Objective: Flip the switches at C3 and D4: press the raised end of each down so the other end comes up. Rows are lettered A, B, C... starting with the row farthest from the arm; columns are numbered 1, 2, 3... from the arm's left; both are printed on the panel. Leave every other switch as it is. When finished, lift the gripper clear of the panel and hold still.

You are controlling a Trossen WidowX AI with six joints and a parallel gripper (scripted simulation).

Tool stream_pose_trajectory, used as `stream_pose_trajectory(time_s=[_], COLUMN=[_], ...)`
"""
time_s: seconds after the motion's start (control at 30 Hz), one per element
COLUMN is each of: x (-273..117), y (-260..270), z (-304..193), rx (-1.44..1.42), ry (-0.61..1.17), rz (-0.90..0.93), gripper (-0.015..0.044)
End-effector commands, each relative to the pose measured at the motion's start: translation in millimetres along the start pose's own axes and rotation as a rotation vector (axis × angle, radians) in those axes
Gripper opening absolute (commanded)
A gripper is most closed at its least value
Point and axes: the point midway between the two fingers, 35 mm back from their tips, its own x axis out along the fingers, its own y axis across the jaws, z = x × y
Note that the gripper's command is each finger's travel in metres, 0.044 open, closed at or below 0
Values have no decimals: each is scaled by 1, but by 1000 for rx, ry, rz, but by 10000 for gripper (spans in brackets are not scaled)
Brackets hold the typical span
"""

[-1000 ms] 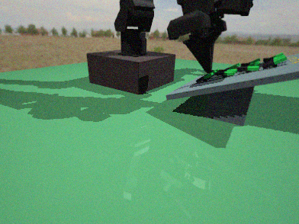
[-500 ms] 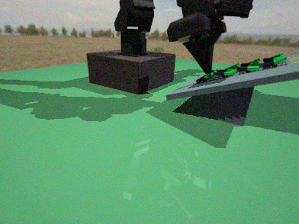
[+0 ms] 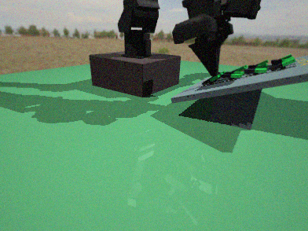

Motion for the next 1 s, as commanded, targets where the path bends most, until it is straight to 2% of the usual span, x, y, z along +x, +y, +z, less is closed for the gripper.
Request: stream_pose_trajectory(time_s=[0.0,0.97], x=[1,5], y=[0,0], z=[0,0], rx=[4,4], ry=[-1,-1], rz=[-3,-3], gripper=[0,0])
